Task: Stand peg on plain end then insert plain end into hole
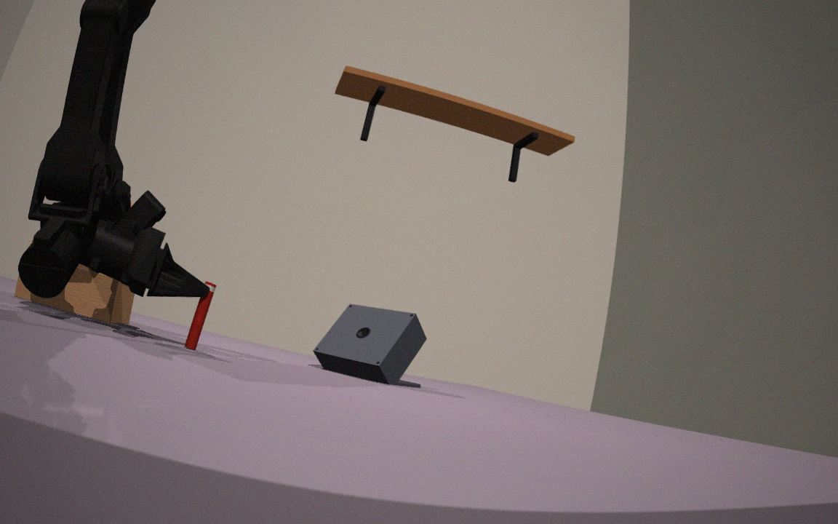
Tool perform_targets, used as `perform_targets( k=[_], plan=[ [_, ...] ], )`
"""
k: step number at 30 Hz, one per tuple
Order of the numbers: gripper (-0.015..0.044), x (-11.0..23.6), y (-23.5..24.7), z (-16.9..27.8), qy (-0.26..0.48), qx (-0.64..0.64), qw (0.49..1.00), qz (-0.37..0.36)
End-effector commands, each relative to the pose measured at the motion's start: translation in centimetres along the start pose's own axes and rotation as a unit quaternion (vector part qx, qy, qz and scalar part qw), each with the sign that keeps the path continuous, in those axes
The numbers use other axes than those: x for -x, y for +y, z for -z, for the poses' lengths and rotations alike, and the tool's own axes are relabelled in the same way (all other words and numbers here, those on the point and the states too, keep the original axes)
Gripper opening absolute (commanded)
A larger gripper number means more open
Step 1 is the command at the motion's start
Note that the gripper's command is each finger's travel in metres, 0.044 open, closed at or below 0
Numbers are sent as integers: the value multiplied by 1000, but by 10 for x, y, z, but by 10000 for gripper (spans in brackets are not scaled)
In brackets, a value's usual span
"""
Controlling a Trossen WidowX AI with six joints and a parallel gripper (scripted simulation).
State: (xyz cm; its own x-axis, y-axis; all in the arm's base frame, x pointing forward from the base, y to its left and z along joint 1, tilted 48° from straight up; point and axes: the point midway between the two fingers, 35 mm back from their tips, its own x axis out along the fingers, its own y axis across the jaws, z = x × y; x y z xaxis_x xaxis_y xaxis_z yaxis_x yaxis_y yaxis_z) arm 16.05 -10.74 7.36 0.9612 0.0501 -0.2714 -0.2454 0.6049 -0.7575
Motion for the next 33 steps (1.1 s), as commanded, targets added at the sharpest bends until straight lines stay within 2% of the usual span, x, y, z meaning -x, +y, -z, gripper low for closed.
perform_targets(
  k=[1,15,16,19,33],
  plan=[
    [49,1,0,2,0,0,1000,0],
    [49,2,0,3,-8,4,1000,1],
    [56,1,1,1,-9,4,1000,2],
    [130,1,1,1,-9,5,1000,2],
    [130,1,1,1,-9,5,1000,2]
  ],
)
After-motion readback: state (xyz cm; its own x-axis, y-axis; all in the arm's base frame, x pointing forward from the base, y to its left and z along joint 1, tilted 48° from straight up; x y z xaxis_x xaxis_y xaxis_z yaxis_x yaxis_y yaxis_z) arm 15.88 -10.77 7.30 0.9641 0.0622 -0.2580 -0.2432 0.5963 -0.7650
